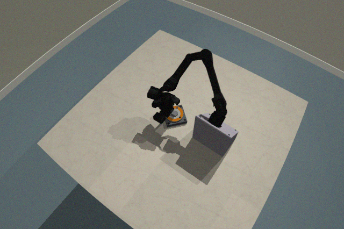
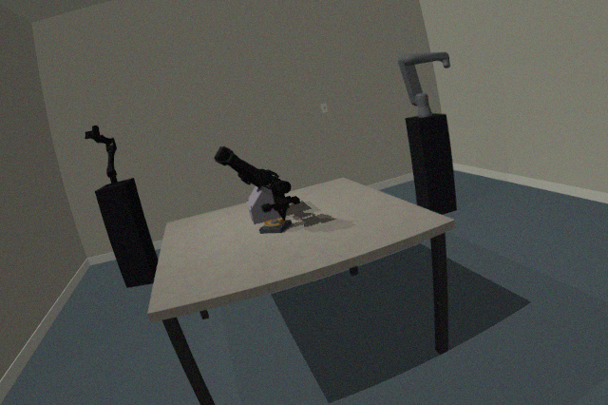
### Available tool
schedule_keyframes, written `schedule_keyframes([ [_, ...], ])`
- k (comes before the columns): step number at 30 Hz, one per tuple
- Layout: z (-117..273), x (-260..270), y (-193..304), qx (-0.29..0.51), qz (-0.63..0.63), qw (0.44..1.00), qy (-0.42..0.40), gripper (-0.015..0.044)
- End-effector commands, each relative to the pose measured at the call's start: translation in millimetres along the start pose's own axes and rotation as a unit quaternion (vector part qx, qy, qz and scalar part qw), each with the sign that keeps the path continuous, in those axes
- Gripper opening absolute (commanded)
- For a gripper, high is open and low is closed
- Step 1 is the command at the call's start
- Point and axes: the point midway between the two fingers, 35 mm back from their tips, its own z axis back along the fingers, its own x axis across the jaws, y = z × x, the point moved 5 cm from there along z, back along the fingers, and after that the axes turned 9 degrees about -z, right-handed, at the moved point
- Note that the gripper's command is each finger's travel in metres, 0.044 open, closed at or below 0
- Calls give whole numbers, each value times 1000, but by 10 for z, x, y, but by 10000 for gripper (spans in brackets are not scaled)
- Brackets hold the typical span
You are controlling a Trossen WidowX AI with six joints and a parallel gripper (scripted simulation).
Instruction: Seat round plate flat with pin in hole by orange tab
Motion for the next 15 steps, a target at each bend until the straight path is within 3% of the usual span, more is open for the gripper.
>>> schedule_keyframes([
  [1,8,-23,-82,-4,-2,1000,1,0],
  [15,17,-129,-230,-4,-2,1000,2,0],
])
